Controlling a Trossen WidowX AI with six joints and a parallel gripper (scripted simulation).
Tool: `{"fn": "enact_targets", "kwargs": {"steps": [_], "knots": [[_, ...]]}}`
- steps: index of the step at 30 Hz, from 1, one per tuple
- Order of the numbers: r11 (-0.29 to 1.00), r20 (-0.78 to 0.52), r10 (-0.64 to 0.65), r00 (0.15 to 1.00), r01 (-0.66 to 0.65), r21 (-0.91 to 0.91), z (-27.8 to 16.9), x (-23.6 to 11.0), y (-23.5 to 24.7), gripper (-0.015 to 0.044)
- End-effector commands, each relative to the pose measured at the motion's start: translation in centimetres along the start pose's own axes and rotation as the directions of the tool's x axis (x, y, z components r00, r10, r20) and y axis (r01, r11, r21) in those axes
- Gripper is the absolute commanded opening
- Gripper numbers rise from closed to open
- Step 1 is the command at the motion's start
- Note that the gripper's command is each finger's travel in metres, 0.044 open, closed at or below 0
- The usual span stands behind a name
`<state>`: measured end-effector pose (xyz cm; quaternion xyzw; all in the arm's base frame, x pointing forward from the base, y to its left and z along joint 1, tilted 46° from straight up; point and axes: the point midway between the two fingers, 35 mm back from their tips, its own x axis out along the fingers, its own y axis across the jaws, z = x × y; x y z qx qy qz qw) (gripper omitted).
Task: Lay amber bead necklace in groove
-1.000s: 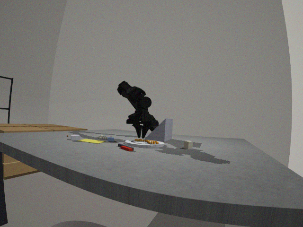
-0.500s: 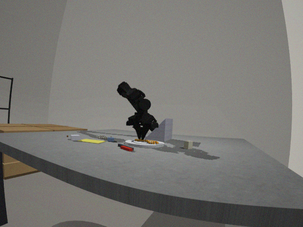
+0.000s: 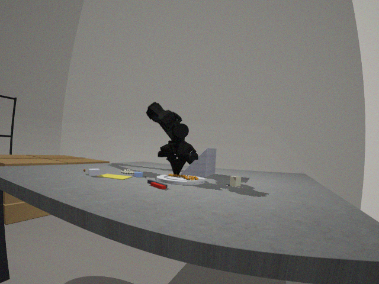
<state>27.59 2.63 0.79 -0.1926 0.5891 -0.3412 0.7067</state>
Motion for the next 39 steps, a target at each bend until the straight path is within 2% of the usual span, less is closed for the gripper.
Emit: {"fn": "enact_targets", "kwargs": {"steps": [1, 39], "knots": [[1.000, 0.000, 0.000, 1.000, 0.000, 0.000, 0.01, -0.02, 0.00, 0.0000], [1.000, 0.001, -0.006, 1.000, 0.006, -0.005, 0.05, 0.04, -0.96, 0.0000]]}}
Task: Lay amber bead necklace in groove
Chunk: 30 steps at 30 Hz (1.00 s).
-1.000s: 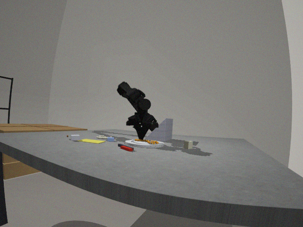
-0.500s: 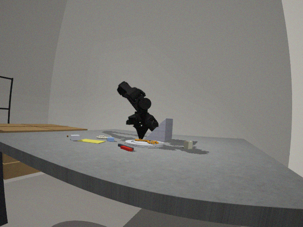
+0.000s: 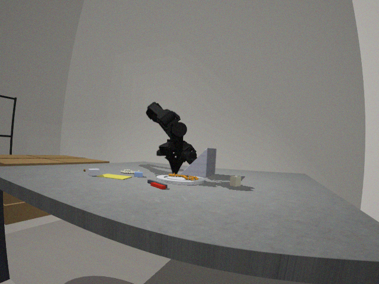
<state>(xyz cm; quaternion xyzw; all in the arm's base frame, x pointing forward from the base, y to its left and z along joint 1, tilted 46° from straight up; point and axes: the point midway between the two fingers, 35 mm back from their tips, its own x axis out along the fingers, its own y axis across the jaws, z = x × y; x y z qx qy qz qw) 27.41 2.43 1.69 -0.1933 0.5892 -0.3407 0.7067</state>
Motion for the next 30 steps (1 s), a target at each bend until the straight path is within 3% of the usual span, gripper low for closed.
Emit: {"fn": "enact_targets", "kwargs": {"steps": [1, 6, 23, 30], "knots": [[1.000, 0.000, -0.006, 1.000, 0.006, -0.003, -0.01, 0.65, -0.17, 0.0000], [1.000, 0.001, -0.006, 1.000, 0.006, -0.003, -0.01, 0.74, -0.17, 0.0000], [1.000, 0.000, -0.001, 1.000, 0.001, -0.005, -0.02, 0.26, -0.04, 0.0440], [1.000, 0.000, -0.006, 1.000, 0.006, -0.003, -0.03, -0.10, -0.04, 0.0440]]}}
